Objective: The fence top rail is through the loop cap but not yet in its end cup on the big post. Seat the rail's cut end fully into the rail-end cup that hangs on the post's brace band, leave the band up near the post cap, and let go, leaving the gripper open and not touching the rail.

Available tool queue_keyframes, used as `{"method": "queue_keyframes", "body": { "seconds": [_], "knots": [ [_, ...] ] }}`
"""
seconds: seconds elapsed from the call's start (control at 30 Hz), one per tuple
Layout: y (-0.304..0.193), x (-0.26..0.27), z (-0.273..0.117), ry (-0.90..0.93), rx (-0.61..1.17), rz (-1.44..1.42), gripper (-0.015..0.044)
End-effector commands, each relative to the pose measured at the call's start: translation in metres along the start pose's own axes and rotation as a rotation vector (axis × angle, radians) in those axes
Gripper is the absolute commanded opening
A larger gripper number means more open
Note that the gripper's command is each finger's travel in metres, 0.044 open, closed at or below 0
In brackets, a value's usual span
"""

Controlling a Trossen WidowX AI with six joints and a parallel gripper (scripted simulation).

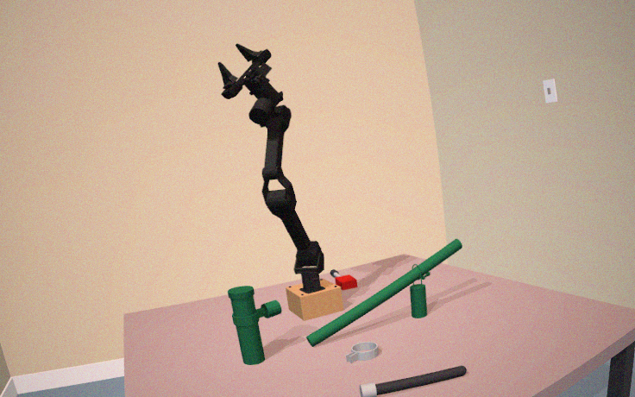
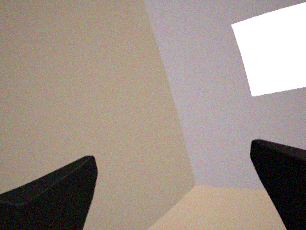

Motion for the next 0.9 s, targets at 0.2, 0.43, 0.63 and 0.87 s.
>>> {"method": "queue_keyframes", "body": {
  "seconds": [0.2,0.43,0.63,0.87],
  "knots": [
    [-0.040,-0.019,-0.013,-0.188,0.191,-0.165,0.0440],
    [-0.079,-0.056,-0.050,-0.418,0.448,-0.406,0.0440],
    [-0.089,-0.088,-0.091,-0.613,0.634,-0.632,0.0440],
    [-0.073,-0.122,-0.147,-0.888,0.857,-0.921,0.0440]
  ]
}}
Point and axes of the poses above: the point midway between the two fingers, 35 mm back from their tips, its own z axis out along the fingers, its own x axis across the jaws, y = z × x, the point moved 10 cm from there along -z, back along the fingers, and after that the axes turned 11 degrees about -z, right-handed, at the moved point
